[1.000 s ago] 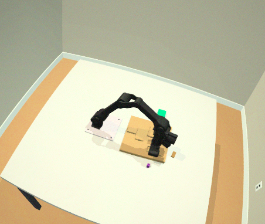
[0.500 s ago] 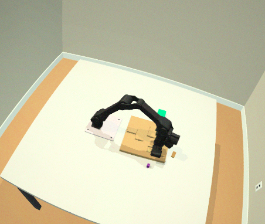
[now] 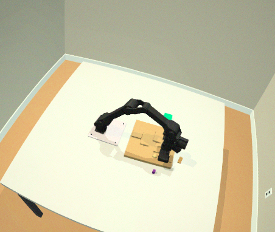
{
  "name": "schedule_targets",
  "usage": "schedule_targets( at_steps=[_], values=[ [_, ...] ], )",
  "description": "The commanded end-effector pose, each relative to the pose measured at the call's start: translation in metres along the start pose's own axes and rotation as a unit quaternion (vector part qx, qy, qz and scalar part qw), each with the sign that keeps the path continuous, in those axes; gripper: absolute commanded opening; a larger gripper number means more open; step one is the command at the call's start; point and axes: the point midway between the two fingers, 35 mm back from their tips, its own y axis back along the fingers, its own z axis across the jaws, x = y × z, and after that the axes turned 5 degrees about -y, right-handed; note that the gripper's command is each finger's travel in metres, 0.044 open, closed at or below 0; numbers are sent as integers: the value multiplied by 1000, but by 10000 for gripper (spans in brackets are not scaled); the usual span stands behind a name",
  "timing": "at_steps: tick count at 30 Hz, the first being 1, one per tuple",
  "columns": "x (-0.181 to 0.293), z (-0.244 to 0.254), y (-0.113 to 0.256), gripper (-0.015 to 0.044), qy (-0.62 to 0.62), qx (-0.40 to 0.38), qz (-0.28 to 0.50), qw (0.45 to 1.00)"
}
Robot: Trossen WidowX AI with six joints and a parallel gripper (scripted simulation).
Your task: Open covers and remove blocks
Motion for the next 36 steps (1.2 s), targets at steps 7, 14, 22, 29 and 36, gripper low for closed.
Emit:
schedule_targets(
  at_steps=[7, 14, 22, 29, 36],
  values=[
    [-4, 0, 15, 0, -2, 2, -4, 1000],
    [-5, 1, 25, 0, -2, 2, -4, 1000],
    [-6, 1, 35, 0, -2, 2, -4, 1000],
    [6, 6, 38, 0, 51, 0, -1, 999],
    [38, 19, 50, 0, 194, 0, 0, 981]
  ],
)
